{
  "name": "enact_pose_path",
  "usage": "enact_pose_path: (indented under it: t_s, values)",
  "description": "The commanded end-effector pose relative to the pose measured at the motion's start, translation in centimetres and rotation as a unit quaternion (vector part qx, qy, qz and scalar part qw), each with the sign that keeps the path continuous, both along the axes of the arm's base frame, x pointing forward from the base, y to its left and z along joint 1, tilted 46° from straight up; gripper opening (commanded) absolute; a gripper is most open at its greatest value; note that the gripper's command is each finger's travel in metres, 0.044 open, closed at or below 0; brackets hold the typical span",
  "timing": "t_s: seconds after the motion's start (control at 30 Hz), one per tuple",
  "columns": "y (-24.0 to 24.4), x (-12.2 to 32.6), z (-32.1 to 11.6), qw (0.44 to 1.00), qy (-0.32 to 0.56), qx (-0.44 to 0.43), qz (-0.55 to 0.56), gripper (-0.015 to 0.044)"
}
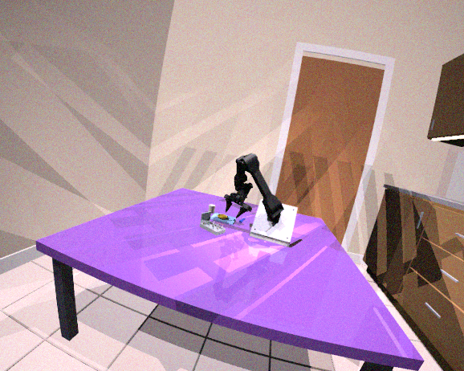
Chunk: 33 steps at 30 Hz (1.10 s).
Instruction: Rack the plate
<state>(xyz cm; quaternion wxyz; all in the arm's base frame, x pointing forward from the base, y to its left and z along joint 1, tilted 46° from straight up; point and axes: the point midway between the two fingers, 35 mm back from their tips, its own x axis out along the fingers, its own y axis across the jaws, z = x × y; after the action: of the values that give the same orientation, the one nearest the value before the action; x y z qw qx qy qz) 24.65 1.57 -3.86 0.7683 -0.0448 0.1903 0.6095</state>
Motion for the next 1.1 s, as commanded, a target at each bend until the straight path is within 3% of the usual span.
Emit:
enact_pose_path:
  t_s: [0.0, 0.5, 1.07]
  values:
    - [0.0, 0.0, 0.0, 1.0, 0.003, 0.0, 0.0, 0.04]
    - [-4.4, 4.0, 1.5, 0.973, 0.219, -0.048, -0.053, 0.04]
    - [-9.5, 7.2, 5.5, 0.874, 0.441, -0.111, -0.17, 0.04]
